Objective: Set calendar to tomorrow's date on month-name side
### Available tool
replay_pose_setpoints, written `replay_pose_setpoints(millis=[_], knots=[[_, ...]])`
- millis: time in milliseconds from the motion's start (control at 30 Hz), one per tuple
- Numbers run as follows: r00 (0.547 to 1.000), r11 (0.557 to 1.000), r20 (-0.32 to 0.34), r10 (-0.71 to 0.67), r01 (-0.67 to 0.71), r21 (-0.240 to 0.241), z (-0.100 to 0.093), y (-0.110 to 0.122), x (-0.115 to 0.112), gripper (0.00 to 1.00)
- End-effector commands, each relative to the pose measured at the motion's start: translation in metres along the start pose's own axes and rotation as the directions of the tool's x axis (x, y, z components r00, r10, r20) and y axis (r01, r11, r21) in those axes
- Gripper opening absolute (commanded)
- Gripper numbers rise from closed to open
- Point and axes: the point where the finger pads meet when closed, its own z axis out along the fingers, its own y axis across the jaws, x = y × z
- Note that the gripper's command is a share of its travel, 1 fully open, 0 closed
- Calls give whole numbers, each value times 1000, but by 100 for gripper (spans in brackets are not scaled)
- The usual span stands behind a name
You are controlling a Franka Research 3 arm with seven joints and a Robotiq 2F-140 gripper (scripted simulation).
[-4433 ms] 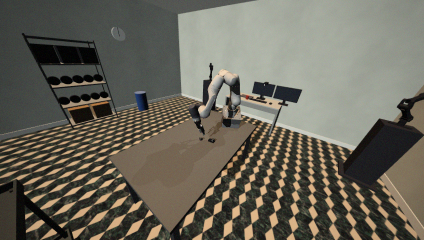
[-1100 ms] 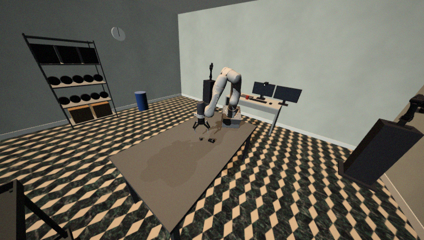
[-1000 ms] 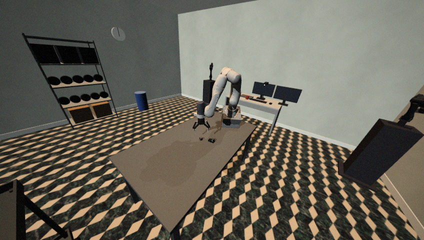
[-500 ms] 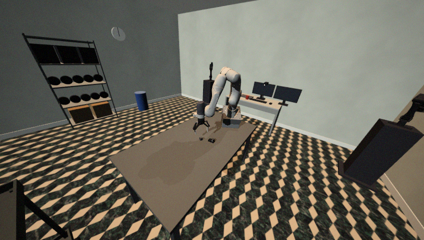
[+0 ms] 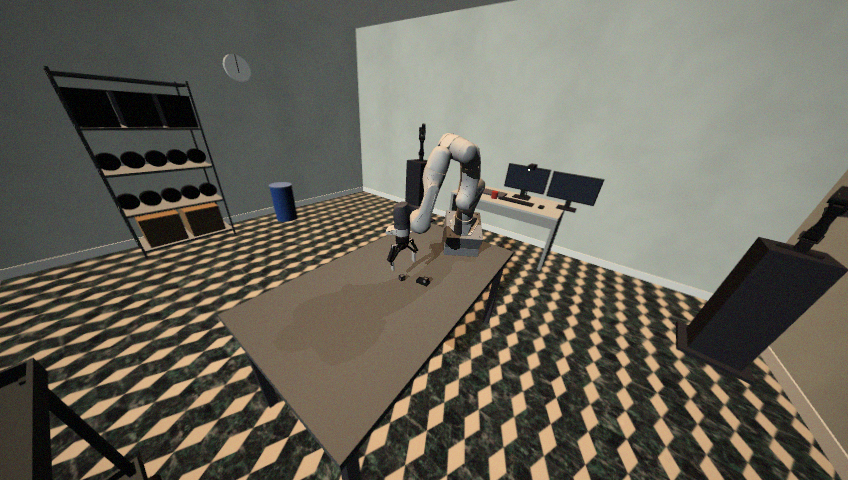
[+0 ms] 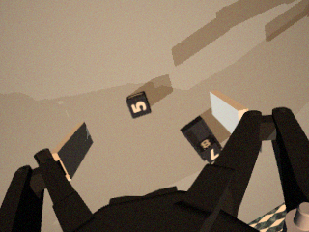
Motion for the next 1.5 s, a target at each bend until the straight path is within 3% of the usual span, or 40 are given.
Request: replay_pose_setpoints(millis=[0,233,700,767,1267,1367,1400,1467], knots=[[985,985,5,-172,172,17,0,0,1,100],[966,966,3,-258,258,18,-1,0,1,100],[828,828,-8,-560,560,23,-3,-1,0,100],[828,828,-8,-560,560,23,-3,-1,0,100],[573,572,-27,-819,820,26,-6,-3,-1,100],[560,559,-28,-828,829,26,-6,-3,-1,100],[511,511,-32,-859,859,26,-7,-3,-1,100],[471,470,-36,-882,882,25,-7,-4,-2,100]])
